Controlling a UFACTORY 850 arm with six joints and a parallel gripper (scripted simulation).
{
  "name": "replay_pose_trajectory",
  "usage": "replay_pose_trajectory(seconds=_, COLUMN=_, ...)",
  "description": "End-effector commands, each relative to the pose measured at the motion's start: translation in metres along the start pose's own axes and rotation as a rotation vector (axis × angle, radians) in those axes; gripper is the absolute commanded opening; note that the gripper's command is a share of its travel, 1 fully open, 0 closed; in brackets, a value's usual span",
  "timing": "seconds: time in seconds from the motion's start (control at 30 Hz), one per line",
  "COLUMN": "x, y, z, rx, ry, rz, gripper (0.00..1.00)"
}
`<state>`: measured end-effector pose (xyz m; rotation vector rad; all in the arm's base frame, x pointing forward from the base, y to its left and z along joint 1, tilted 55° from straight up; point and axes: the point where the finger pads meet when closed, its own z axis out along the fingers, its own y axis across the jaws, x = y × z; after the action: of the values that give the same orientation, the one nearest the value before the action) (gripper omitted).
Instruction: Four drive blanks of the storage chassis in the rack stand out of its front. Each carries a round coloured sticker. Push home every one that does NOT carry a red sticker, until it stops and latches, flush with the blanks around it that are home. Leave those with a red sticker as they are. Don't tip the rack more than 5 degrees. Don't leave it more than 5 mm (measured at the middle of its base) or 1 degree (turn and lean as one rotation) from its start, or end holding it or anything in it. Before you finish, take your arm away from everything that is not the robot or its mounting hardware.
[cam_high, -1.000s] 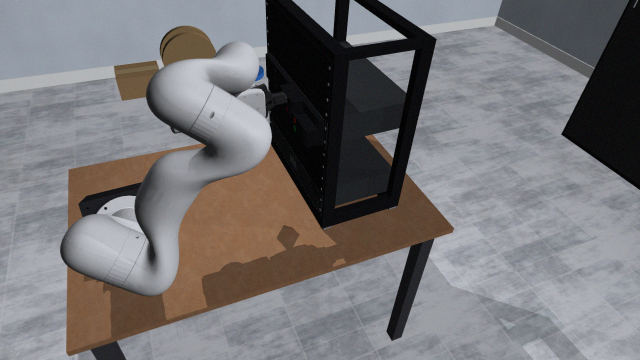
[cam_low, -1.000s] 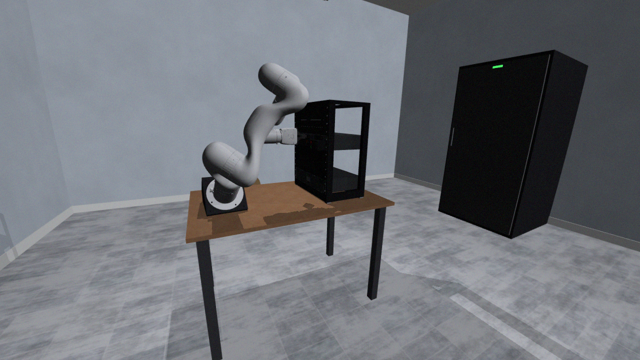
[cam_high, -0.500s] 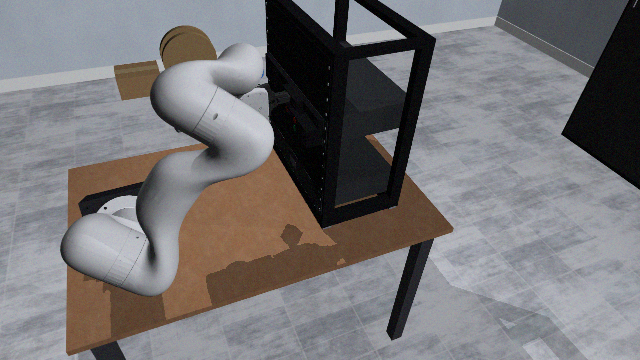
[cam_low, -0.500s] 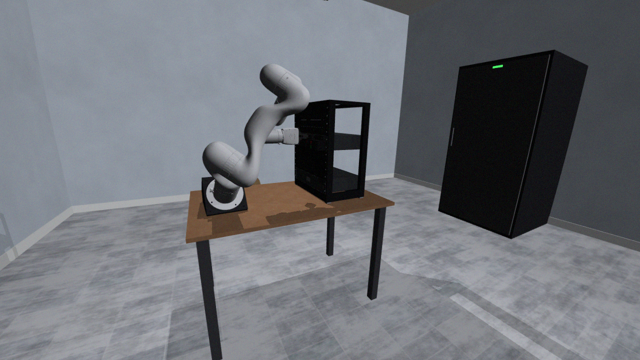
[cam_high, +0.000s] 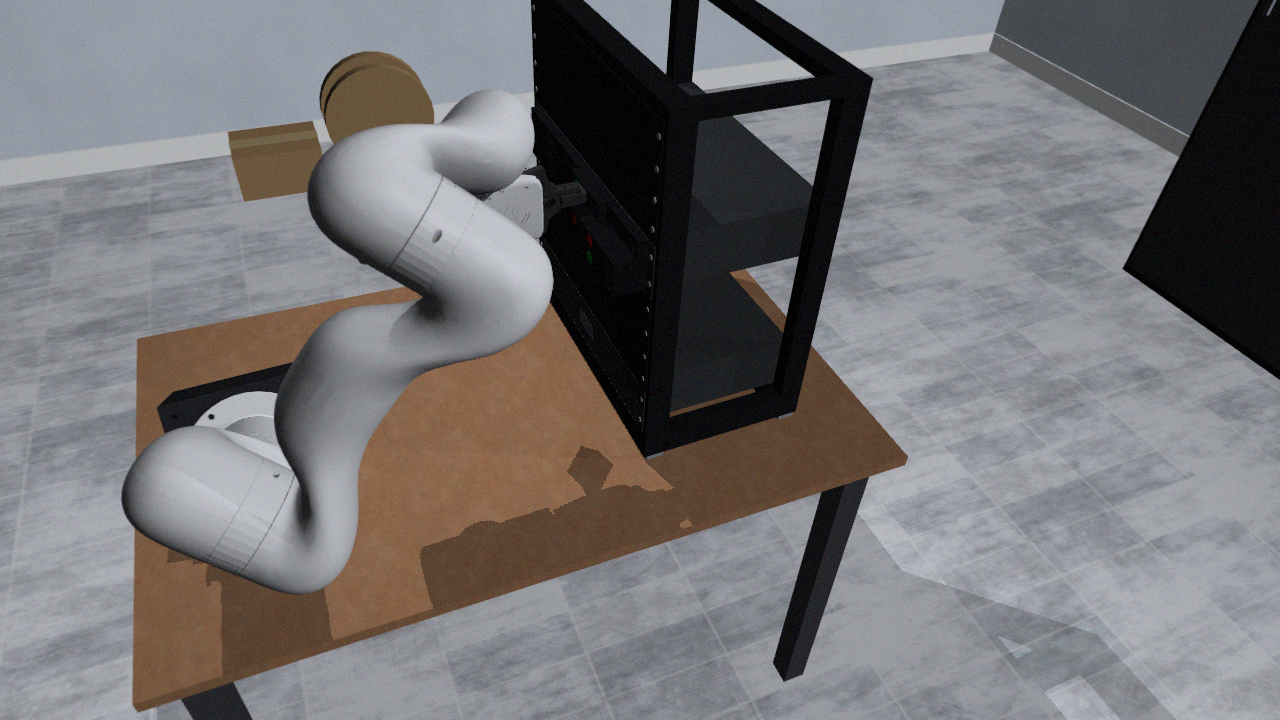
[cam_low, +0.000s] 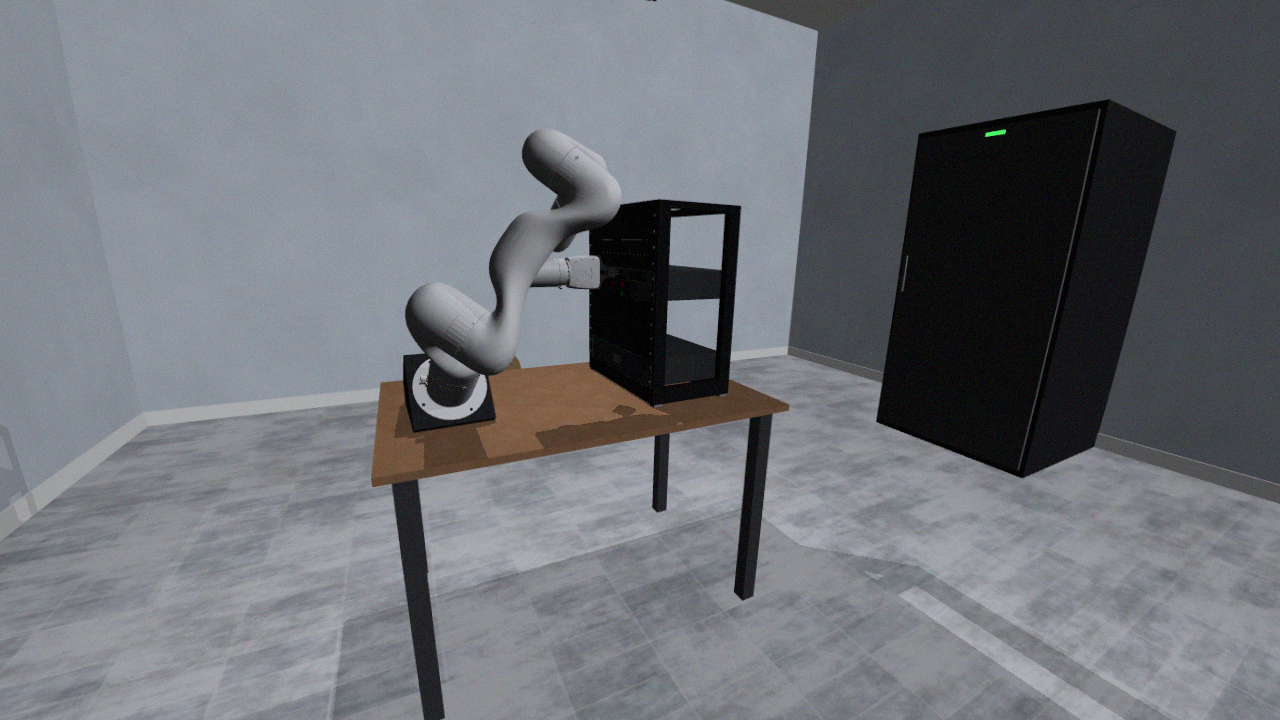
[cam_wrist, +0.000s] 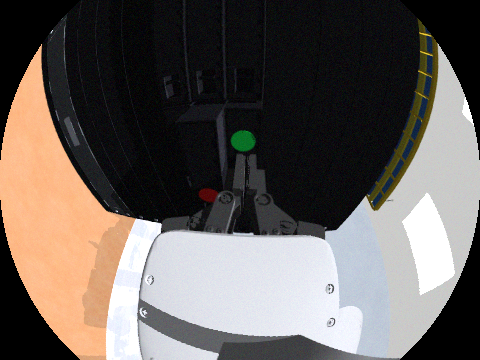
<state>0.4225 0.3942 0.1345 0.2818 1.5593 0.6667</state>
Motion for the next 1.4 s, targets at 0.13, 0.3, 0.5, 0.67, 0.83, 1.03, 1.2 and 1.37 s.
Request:
replay_pose_trajectory(seconds=0.13, x=0.0001, y=0.0012, z=0.0022, rx=-0.002, ry=-0.001, rz=0.001, gripper=0.00)
replay_pose_trajectory(seconds=0.3, x=0.0001, y=0.0012, z=0.0028, rx=-0.002, ry=-0.001, rz=0.001, gripper=0.00)
replay_pose_trajectory(seconds=0.5, x=0.0001, y=0.0012, z=0.0050, rx=-0.002, ry=-0.001, rz=0.001, gripper=0.00)
replay_pose_trajectory(seconds=0.67, x=0.0001, y=0.0012, z=0.0052, rx=-0.002, ry=-0.001, rz=0.001, gripper=0.00)
replay_pose_trajectory(seconds=0.83, x=0.0001, y=0.0012, z=0.0054, rx=-0.002, ry=-0.001, rz=0.001, gripper=0.00)
replay_pose_trajectory(seconds=1.03, x=0.0001, y=0.0012, z=0.0076, rx=-0.002, ry=-0.001, rz=0.001, gripper=0.00)
replay_pose_trajectory(seconds=1.2, x=0.0000, y=0.0012, z=0.0082, rx=-0.002, ry=-0.001, rz=0.001, gripper=0.00)
replay_pose_trajectory(seconds=1.37, x=0.0000, y=0.0012, z=0.0082, rx=-0.002, ry=-0.001, rz=0.001, gripper=0.00)
